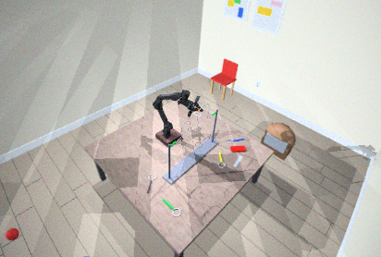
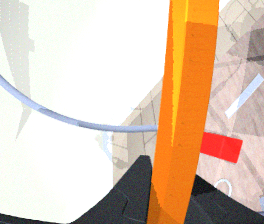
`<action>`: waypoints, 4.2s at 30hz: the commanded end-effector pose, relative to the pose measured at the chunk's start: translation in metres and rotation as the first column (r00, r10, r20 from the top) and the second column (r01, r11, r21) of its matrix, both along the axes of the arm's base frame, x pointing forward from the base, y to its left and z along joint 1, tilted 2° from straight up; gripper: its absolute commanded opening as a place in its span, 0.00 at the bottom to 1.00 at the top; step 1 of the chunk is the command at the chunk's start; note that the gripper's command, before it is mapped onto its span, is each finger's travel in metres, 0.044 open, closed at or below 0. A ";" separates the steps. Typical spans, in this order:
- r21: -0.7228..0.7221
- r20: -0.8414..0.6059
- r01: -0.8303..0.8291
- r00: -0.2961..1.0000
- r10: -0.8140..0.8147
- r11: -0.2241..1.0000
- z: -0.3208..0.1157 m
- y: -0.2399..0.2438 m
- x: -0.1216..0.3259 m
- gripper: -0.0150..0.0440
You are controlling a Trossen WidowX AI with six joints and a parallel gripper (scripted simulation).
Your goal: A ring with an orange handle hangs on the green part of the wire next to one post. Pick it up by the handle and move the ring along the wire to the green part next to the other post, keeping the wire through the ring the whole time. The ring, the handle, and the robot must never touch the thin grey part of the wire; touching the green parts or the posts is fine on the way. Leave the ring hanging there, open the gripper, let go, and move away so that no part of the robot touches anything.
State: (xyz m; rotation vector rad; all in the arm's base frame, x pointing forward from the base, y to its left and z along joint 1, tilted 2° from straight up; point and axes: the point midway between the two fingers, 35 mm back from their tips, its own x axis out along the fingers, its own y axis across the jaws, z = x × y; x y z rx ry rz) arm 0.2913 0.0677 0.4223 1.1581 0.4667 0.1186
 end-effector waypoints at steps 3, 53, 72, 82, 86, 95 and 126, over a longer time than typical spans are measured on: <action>-0.061 0.006 0.000 1.000 0.000 0.998 0.002 -0.001 -0.001 0.00; -0.596 -0.037 -0.009 0.999 -0.016 0.803 -0.014 -0.014 -0.002 0.00; -0.769 -0.050 -0.020 0.998 -0.030 0.638 -0.018 -0.022 -0.002 0.00; -0.844 -0.055 -0.027 0.998 -0.037 0.536 -0.020 -0.026 -0.003 0.00; -0.870 -0.057 -0.030 0.998 -0.041 0.493 -0.020 -0.028 -0.003 0.00; -0.920 -0.061 -0.037 0.997 -0.048 0.391 -0.021 -0.032 -0.003 0.00; -0.998 -0.066 -0.065 0.995 -0.076 0.010 -0.019 -0.046 -0.004 0.00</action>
